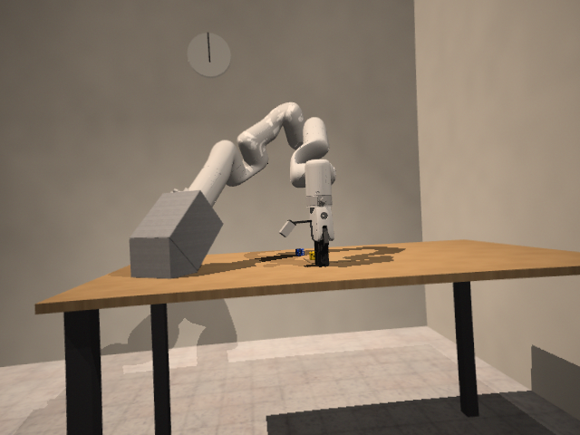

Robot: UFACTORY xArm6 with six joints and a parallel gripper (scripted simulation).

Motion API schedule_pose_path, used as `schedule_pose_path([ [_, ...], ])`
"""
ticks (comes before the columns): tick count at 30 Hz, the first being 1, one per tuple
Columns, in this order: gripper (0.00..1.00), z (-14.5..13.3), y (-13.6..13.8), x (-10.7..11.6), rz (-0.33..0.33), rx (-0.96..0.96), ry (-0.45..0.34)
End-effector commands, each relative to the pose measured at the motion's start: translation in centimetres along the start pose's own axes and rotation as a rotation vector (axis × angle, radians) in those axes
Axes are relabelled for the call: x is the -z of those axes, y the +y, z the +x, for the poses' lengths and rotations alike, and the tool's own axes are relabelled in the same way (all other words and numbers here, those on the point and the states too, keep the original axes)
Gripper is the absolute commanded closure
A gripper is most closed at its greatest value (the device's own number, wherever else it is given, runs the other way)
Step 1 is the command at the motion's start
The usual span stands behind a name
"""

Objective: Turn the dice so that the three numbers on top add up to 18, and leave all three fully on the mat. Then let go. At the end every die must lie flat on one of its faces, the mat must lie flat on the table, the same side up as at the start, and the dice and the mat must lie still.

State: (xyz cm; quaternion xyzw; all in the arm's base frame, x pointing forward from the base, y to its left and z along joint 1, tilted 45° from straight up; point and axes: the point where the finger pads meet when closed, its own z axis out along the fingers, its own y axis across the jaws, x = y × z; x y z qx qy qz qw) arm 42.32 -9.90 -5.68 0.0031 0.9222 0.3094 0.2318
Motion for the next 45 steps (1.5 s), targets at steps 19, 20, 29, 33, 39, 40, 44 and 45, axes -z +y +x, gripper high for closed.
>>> schedule_pose_path([
  [19,0.79,-0.1,-0.1,0.1,0.002,0.000,-0.002],
  [20,0.79,-0.1,-0.1,0.1,0.002,0.000,-0.002],
  [29,0.79,-0.1,-0.1,1.1,0.002,0.000,-0.002],
  [33,0.79,-0.1,-0.1,3.6,0.002,0.000,-0.002],
  [39,0.79,-0.1,0.0,6.6,0.002,0.000,-0.002],
  [40,0.79,-0.1,0.0,7.3,0.002,0.000,-0.002],
  [44,0.79,-0.1,0.0,9.4,0.002,0.000,-0.002],
  [45,0.79,-0.1,0.0,9.7,0.002,0.000,-0.002],
])
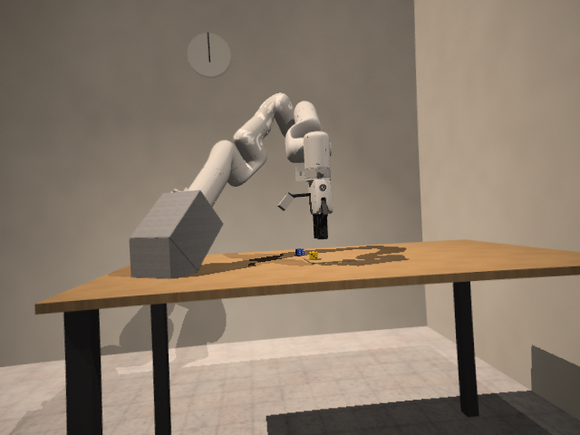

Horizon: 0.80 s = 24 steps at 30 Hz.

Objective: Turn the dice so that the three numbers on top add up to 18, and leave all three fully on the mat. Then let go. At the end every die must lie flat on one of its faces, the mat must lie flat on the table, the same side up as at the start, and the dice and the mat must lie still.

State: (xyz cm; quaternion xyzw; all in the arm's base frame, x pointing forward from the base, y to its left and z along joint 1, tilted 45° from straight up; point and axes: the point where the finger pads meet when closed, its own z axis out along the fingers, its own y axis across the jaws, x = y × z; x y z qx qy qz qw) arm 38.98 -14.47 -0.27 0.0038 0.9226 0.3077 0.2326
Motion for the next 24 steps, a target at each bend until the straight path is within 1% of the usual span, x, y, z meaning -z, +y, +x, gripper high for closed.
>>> schedule_pose_path([
  [1,0.79,-0.07,0.09,2.10,-0.002,0.000,0.000],
  [16,0.79,-0.12,0.15,2.26,-0.002,0.010,0.000],
  [19,0.79,-0.29,0.38,2.24,-0.001,0.047,0.002],
  [22,0.79,-0.66,0.89,2.20,0.001,0.124,0.005],
  [24,0.79,-0.66,0.89,2.20,0.001,0.124,0.005],
])
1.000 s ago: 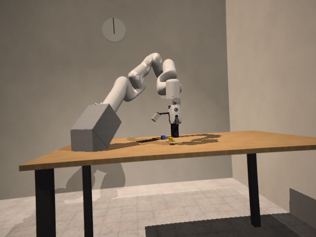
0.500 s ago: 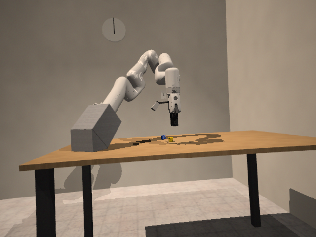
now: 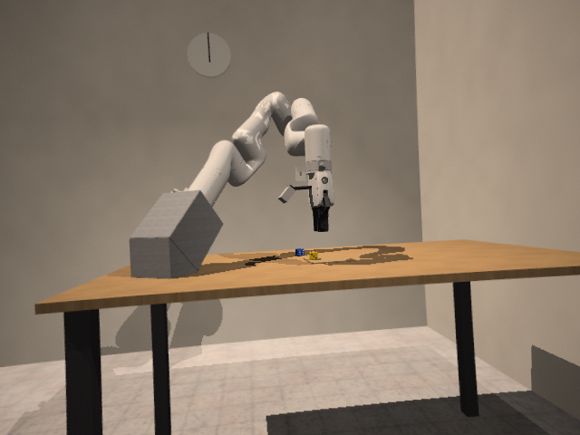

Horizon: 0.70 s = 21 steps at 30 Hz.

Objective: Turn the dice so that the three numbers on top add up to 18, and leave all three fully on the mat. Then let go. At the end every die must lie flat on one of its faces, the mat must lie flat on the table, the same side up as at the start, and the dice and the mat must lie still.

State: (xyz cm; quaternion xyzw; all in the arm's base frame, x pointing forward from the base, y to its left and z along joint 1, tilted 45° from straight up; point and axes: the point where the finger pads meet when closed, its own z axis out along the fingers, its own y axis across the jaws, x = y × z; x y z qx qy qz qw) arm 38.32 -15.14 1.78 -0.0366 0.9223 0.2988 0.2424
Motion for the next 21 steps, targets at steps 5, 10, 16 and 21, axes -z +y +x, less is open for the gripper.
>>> schedule_pose_path([
  [5,0.79,-1.3,1.5,0.0,0.009,0.248,0.006],
  [10,0.79,-2.1,2.5,-0.1,0.011,0.409,0.012],
  [16,0.79,-2.8,3.5,-0.2,0.012,0.561,0.017],
  [21,0.79,-3.6,4.7,-0.3,0.013,0.731,0.023],
])
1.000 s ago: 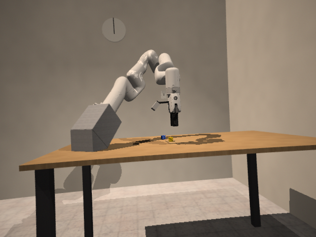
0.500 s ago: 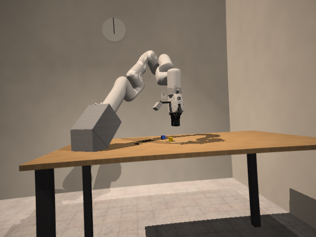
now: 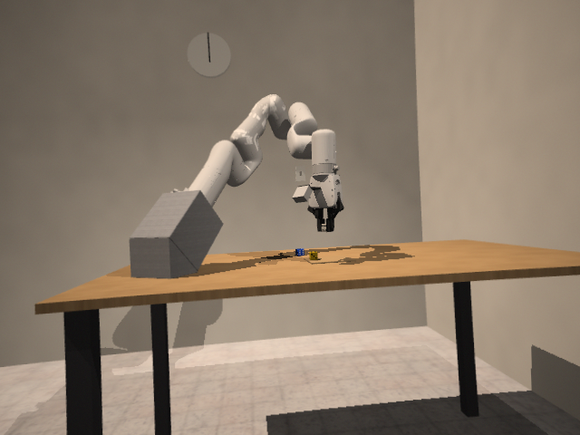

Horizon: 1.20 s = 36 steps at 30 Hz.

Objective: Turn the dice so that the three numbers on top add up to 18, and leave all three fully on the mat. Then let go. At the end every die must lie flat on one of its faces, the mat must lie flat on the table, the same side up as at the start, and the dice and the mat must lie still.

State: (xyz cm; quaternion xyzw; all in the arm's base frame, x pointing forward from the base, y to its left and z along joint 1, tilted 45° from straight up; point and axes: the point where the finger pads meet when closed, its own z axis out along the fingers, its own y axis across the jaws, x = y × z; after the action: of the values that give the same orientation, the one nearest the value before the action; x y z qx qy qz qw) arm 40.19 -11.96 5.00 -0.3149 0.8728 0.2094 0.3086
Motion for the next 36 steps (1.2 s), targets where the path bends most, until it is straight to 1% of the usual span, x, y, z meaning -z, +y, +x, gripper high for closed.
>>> schedule_pose_path([
  [1,0.79,-1.4,0.4,0.1,0.010,0.175,-0.001],
  [3,0.79,-1.7,0.5,0.0,0.010,0.213,0.000],
  [4,0.79,-2.2,0.8,0.0,0.010,0.281,0.002],
  [10,0.79,-3.7,1.5,-0.1,0.010,0.486,0.007],
  [13,0.79,-3.8,1.6,-0.1,0.010,0.505,0.007],
  [14,0.79,-4.6,2.0,-0.1,0.010,0.607,0.009],
  [18,0.79,-5.3,2.4,-0.1,0.010,0.711,0.011],
  [28,0.79,-7.9,4.0,-0.3,0.010,1.074,0.014],
  [30,0.79,-7.9,4.0,-0.3,0.010,1.074,0.014],
  [32,0.79,-8.7,4.6,-0.3,0.010,1.200,0.014],
  [34,0.79,-9.0,4.8,-0.3,0.010,1.238,0.015],
  [36,0.79,-9.5,5.2,-0.3,0.010,1.323,0.015],
])
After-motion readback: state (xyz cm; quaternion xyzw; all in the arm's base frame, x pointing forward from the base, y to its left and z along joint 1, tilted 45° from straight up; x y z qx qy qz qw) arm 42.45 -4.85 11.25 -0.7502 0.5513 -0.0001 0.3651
